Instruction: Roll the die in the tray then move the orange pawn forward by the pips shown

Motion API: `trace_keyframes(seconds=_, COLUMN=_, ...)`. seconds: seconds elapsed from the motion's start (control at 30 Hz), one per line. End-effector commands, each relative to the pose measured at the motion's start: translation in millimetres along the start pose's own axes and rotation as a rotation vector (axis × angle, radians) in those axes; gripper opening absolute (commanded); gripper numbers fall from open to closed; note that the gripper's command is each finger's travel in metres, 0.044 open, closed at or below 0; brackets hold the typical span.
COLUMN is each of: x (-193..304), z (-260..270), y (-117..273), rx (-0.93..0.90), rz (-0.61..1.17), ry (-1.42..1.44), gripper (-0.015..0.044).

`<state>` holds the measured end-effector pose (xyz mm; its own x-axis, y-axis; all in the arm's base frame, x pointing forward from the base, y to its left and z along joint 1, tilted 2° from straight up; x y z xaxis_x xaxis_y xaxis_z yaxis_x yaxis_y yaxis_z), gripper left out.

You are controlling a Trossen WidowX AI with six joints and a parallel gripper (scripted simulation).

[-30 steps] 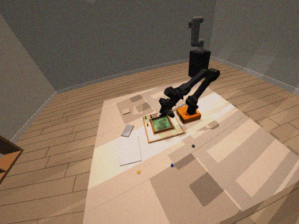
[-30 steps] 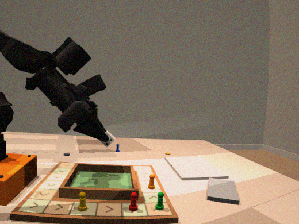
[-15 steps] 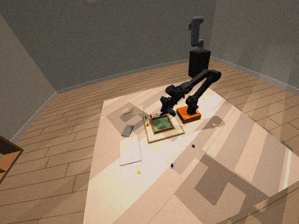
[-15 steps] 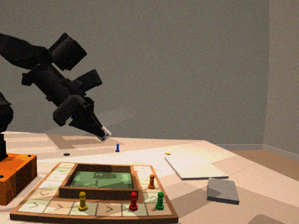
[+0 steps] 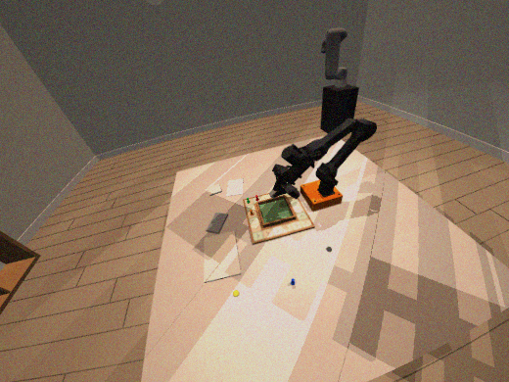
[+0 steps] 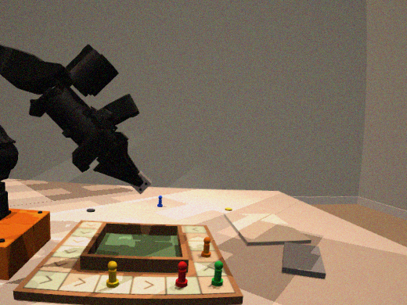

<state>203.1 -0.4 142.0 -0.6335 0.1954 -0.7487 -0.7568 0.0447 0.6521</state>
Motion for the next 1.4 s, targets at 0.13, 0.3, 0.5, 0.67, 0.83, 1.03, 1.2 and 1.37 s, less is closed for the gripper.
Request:
trace_keyframes(seconds=0.13, x=-7, z=2, y=5, rx=0.0, rz=-0.001, ry=-0.001, gripper=0.0263)
trace_keyframes(seconds=0.3, x=-29, z=6, y=26, rx=0.001, rz=-0.006, ry=-0.004, gripper=0.0394)
trace_keyframes(seconds=0.5, x=-34, z=7, y=18, rx=0.028, rz=0.12, ry=-0.001, gripper=0.044)
trace_keyframes(seconds=0.67, x=-43, z=9, y=-1, rx=0.081, rz=0.371, ry=0.001, gripper=0.044)
trace_keyframes(seconds=0.83, x=-48, z=10, y=-23, rx=0.13, rz=0.603, ry=-0.001, gripper=0.044)
trace_keyframes(seconds=1.03, x=-50, z=10, y=-43, rx=0.171, rz=0.799, ry=-0.006, gripper=0.044)
trace_keyframes(seconds=1.2, x=-54, z=10, y=-43, rx=0.145, rz=0.751, ry=0.041, gripper=0.0387)
trace_keyframes(seconds=1.37, x=-86, z=6, y=-89, rx=0.025, rz=0.801, ry=0.346, gripper=0.0256)
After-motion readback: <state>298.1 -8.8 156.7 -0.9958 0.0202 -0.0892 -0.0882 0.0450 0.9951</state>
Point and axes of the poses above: the point midway between the two fingers, 35 mm back from their tips, its own y axis back along the fingers, its own z axis across the jaws, x = y × z, the point moved 6 cm from there along y, back along the fingers, and after that the axes turned 12 degrees about -y, right-handed, at the moved point
